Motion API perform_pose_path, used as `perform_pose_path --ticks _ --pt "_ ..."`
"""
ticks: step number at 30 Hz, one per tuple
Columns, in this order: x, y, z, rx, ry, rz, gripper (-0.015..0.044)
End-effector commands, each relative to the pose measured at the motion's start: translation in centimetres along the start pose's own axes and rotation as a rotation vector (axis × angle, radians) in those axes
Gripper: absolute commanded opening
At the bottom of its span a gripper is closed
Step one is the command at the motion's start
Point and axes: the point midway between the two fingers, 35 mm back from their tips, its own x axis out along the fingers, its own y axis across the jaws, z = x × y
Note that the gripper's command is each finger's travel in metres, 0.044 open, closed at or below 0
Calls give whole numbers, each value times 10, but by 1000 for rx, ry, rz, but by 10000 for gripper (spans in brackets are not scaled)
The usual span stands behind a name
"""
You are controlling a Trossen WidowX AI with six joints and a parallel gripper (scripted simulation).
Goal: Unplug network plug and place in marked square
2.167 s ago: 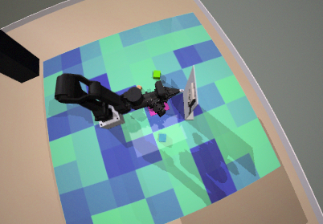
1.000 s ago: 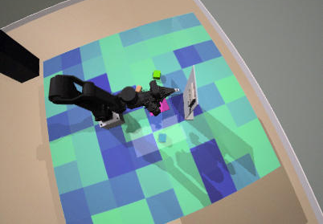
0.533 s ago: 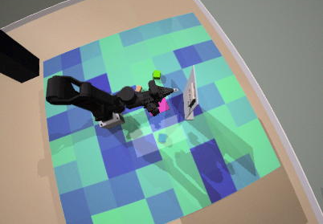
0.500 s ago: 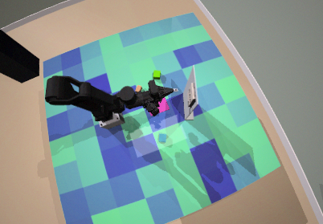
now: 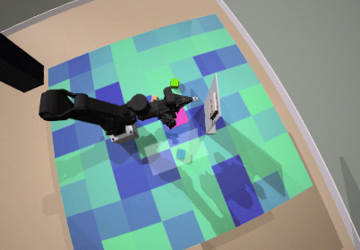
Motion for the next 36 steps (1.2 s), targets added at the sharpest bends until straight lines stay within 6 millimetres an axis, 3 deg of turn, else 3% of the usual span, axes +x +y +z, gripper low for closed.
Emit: perform_pose_path --ticks 1,25,28,36 --pt "0 8 0 1 0 7 0" --pt "-18 38 -1 3 -2 1 0" --pt "-15 30 -2 10 0 -37 0" --pt "-9 -17 -9 37 15 -246 0"
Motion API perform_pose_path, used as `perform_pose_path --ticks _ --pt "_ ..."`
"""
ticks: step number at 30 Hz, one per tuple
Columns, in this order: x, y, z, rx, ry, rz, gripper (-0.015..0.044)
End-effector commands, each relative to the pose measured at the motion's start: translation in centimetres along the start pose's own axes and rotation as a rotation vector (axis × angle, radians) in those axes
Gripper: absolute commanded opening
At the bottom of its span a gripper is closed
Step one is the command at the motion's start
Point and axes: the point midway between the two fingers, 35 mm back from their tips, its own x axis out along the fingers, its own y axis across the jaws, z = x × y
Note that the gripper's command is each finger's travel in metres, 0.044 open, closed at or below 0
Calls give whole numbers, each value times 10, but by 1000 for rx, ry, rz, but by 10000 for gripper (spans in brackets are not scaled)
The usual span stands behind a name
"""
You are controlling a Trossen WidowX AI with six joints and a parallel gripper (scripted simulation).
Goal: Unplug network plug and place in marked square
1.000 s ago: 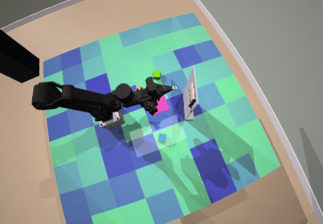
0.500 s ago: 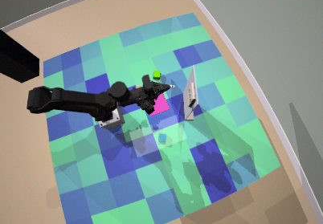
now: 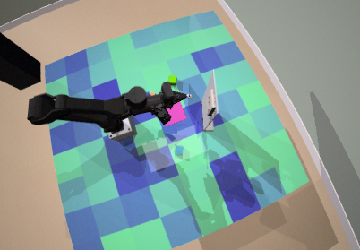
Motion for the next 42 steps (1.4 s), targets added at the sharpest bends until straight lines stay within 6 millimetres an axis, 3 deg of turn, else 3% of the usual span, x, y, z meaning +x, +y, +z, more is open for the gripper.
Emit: perform_pose_path --ticks 1,14,27,42 --pt "6 -17 -3 13 6 -85 0" --pt "10 -88 -16 9 24 -414 0" --pt "-9 -155 -25 -42 30 -754 0" --pt "-7 -167 -26 -46 30 -771 0"
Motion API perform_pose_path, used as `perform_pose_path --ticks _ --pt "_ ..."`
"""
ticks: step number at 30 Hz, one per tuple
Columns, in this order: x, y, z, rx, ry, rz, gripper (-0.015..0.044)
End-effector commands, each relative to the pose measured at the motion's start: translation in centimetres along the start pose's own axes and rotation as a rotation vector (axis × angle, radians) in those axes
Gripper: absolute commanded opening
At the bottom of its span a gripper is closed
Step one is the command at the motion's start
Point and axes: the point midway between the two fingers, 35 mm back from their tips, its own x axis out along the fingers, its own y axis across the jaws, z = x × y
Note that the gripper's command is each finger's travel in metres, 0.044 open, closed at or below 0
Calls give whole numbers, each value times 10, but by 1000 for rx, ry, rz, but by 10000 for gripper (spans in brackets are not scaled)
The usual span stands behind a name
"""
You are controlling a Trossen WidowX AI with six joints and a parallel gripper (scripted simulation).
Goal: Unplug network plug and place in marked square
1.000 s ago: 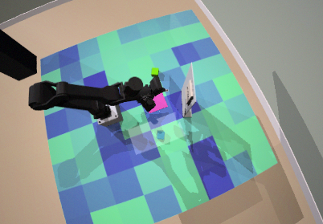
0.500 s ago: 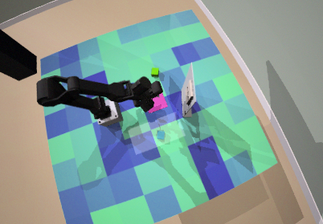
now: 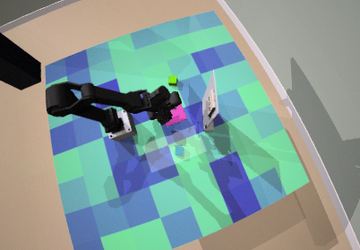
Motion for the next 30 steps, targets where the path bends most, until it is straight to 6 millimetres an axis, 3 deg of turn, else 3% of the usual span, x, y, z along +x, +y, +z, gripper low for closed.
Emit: perform_pose_path --ticks 1,30 --pt "3 -4 1 -4 -4 -6 0" --pt "24 -17 1 -4 -4 -6 0"
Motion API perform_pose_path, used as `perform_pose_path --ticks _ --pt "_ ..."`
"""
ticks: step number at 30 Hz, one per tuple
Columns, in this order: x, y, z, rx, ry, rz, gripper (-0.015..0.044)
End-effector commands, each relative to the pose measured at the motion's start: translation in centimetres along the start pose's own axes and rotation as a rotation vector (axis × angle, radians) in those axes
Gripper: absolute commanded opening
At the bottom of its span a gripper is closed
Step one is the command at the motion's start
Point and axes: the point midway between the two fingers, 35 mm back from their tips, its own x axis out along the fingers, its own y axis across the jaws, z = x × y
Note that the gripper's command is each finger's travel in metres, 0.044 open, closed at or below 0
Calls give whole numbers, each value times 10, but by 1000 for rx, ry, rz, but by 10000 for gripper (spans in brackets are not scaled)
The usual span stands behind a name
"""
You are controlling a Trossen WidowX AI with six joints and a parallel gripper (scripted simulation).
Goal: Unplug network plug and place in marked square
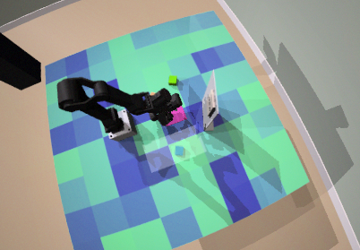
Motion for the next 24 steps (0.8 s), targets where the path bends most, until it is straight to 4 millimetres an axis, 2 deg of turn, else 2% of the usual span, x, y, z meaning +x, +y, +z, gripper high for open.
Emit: perform_pose_path --ticks 1,24 --pt "3 -6 1 -4 -4 -10 0" --pt "16 -18 1 -4 -4 -10 0"
